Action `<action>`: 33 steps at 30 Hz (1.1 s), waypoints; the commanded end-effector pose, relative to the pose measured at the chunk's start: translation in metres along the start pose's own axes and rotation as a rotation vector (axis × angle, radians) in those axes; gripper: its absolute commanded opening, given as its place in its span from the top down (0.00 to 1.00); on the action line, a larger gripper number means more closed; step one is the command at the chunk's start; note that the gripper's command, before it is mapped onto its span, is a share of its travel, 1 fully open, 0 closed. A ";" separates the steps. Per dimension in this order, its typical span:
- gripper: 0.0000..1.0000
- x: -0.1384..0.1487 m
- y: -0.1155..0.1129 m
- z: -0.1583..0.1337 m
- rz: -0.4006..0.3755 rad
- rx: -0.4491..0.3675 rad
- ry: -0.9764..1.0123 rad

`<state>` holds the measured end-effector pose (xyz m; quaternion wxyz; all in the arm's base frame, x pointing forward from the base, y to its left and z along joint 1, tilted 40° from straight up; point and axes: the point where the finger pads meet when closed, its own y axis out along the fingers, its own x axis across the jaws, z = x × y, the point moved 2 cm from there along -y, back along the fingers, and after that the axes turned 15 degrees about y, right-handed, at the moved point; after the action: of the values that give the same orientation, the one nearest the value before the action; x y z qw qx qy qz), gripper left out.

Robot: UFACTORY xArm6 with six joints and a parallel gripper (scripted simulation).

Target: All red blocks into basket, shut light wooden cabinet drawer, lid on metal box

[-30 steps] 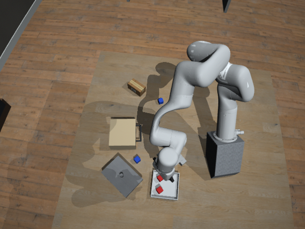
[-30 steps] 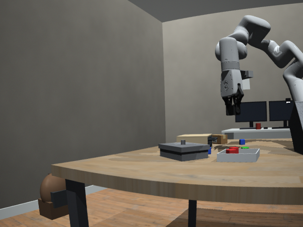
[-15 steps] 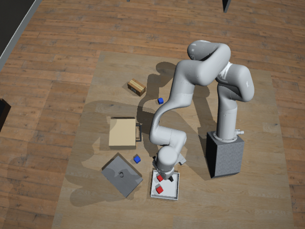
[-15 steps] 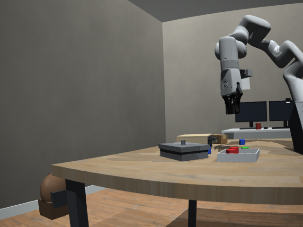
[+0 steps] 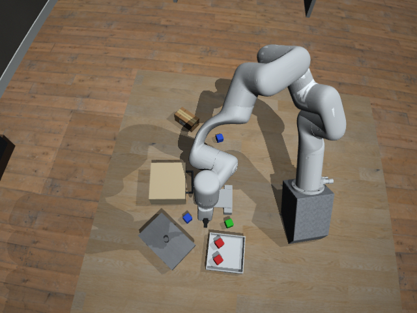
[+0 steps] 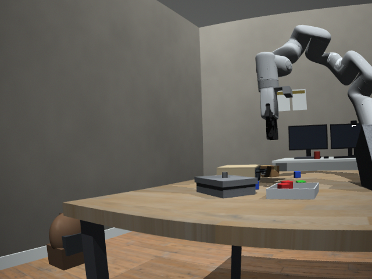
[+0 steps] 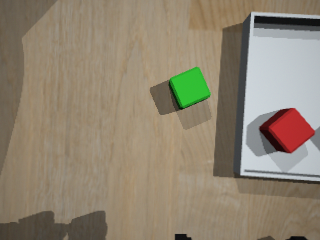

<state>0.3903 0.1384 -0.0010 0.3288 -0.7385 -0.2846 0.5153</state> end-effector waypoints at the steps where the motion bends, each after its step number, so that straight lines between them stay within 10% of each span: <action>1: 0.52 -0.041 -0.004 -0.041 -0.012 -0.011 0.280; 8: 0.52 -0.110 -0.003 -0.087 -0.007 -0.005 0.724; 22: 0.52 -0.146 -0.001 -0.104 -0.016 -0.030 1.486; 33: 0.52 -0.146 -0.001 -0.104 -0.017 -0.031 1.494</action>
<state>0.4430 0.0074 0.1087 0.4278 -0.8948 0.0028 -0.1278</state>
